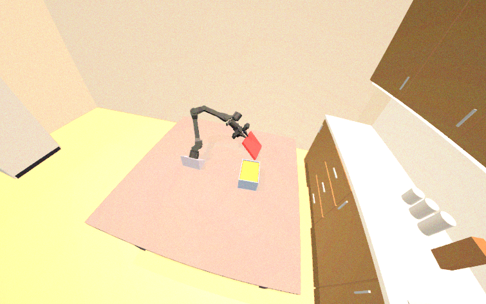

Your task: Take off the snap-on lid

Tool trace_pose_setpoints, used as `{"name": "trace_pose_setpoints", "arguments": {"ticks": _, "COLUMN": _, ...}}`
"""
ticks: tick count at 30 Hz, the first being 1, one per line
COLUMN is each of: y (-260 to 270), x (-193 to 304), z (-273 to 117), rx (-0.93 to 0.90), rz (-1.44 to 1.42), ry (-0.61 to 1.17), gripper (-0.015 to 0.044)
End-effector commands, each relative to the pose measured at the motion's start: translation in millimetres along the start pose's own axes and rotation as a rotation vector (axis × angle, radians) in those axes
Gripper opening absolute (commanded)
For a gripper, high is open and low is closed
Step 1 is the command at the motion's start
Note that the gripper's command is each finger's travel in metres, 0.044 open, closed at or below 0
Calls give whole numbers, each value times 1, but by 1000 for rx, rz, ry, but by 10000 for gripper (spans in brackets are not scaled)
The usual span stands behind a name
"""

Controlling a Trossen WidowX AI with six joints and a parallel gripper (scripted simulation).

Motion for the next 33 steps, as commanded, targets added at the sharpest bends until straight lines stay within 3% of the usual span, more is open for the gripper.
{"name": "trace_pose_setpoints", "arguments": {"ticks": 1, "y": -2, "x": 0, "z": 3, "rx": -4, "rz": 3, "ry": -6, "gripper": 0}}
{"name": "trace_pose_setpoints", "arguments": {"ticks": 33, "y": -21, "x": 3, "z": 19, "rx": -4, "rz": 4, "ry": -4, "gripper": 0}}
Point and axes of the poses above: the point midway between the two fingers, 35 mm back from their tips, its own z axis out along the fingers, its own y axis across the jaws, x = y × z, the point moved 8 cm from there along -z, back along the fingers, and after that the axes turned 10 degrees about -z, right-handed, at the moved point
